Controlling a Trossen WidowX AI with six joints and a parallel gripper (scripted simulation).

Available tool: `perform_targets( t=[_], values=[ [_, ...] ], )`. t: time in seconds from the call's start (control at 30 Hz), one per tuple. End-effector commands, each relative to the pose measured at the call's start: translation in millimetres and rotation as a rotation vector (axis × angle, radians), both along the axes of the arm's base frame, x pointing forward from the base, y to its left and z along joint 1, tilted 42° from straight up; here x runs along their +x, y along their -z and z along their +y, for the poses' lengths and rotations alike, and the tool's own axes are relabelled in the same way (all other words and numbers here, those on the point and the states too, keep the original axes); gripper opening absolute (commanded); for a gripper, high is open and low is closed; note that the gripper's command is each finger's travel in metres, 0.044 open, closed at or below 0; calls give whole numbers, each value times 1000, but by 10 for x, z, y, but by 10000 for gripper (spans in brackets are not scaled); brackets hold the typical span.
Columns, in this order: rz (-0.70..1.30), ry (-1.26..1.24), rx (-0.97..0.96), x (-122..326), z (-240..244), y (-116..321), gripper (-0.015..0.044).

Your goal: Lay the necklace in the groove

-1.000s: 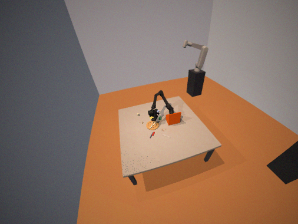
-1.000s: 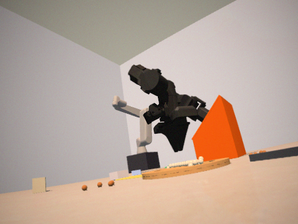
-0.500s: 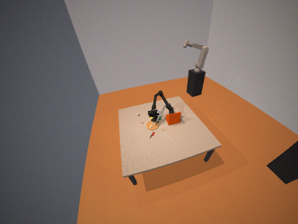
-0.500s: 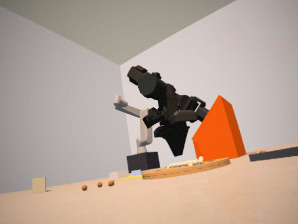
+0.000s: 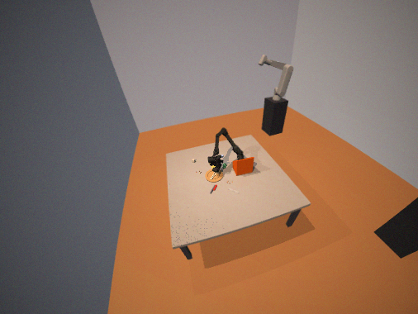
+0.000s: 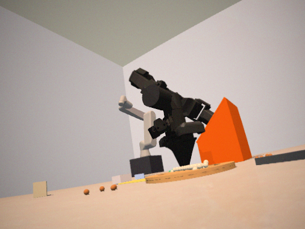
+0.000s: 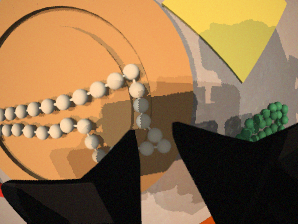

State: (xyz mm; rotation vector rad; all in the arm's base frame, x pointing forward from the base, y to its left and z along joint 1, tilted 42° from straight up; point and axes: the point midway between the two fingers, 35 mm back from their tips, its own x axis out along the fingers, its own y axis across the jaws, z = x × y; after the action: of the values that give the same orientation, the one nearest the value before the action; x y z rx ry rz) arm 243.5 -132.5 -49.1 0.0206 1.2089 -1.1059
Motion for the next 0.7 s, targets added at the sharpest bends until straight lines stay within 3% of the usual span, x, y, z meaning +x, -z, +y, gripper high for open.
perform_targets(
  t=[0.0,0.07,0.23,0.67],
  values=[
    [10,-4,1,-21,-13,35,120],
    [10,-4,1,-21,-13,35,120],
    [2,-1,0,-9,-6,14,0],
    [2,-1,0,-9,-6,14,0]
  ],
)
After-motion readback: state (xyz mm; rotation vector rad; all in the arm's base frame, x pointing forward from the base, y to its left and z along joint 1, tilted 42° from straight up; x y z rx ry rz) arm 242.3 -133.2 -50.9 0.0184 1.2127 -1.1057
